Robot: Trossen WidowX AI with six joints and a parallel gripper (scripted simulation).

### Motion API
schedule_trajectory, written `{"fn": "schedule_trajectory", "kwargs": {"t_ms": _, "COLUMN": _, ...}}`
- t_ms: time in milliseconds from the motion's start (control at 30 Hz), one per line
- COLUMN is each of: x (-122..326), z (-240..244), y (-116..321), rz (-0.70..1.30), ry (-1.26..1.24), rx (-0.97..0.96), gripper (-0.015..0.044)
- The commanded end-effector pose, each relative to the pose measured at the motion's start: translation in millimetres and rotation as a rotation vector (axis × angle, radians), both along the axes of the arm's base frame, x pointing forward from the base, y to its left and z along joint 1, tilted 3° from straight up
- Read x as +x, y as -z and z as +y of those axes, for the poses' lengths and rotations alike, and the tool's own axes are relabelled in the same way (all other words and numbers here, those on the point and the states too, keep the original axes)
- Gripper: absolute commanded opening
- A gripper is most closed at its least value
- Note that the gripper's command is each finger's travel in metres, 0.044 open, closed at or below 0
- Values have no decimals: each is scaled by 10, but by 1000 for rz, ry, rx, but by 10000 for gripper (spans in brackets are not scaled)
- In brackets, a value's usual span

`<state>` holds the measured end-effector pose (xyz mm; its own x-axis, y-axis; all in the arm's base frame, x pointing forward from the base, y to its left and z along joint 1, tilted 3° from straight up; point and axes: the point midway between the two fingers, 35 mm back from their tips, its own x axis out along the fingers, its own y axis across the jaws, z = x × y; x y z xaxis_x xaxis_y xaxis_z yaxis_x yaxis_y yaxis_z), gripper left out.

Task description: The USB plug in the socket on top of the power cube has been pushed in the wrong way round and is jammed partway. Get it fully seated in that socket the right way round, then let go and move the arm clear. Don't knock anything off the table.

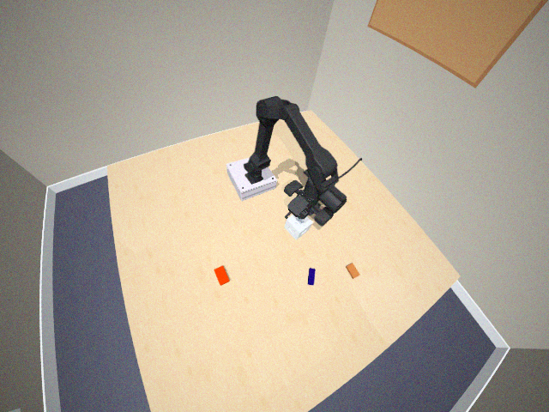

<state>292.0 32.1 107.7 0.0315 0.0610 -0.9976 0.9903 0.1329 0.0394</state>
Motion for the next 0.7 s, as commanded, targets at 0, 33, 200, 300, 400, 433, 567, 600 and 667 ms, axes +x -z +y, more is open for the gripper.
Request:
{"fn": "schedule_trajectory", "kwargs": {"t_ms": 0, "x": -2, "z": 1, "y": 14, "rz": 2, "ry": 6, "rx": 0, "gripper": 0}}
{"fn": "schedule_trajectory", "kwargs": {"t_ms": 33, "x": -2, "z": 1, "y": 16, "rz": 2, "ry": 7, "rx": 0, "gripper": 0}}
{"fn": "schedule_trajectory", "kwargs": {"t_ms": 200, "x": -2, "z": 2, "y": 22, "rz": 2, "ry": 9, "rx": 0, "gripper": 0}}
{"fn": "schedule_trajectory", "kwargs": {"t_ms": 300, "x": -2, "z": 3, "y": 25, "rz": 3, "ry": 10, "rx": 0, "gripper": 0}}
{"fn": "schedule_trajectory", "kwargs": {"t_ms": 400, "x": -2, "z": 3, "y": 29, "rz": 3, "ry": 11, "rx": 0, "gripper": 0}}
{"fn": "schedule_trajectory", "kwargs": {"t_ms": 433, "x": -2, "z": 3, "y": 30, "rz": 3, "ry": 12, "rx": 0, "gripper": 0}}
{"fn": "schedule_trajectory", "kwargs": {"t_ms": 567, "x": -2, "z": 4, "y": 35, "rz": 3, "ry": 13, "rx": 0, "gripper": 0}}
{"fn": "schedule_trajectory", "kwargs": {"t_ms": 600, "x": -3, "z": 4, "y": 36, "rz": 3, "ry": 14, "rx": 0, "gripper": 0}}
{"fn": "schedule_trajectory", "kwargs": {"t_ms": 667, "x": -3, "z": 4, "y": 38, "rz": 3, "ry": 14, "rx": 0, "gripper": 0}}
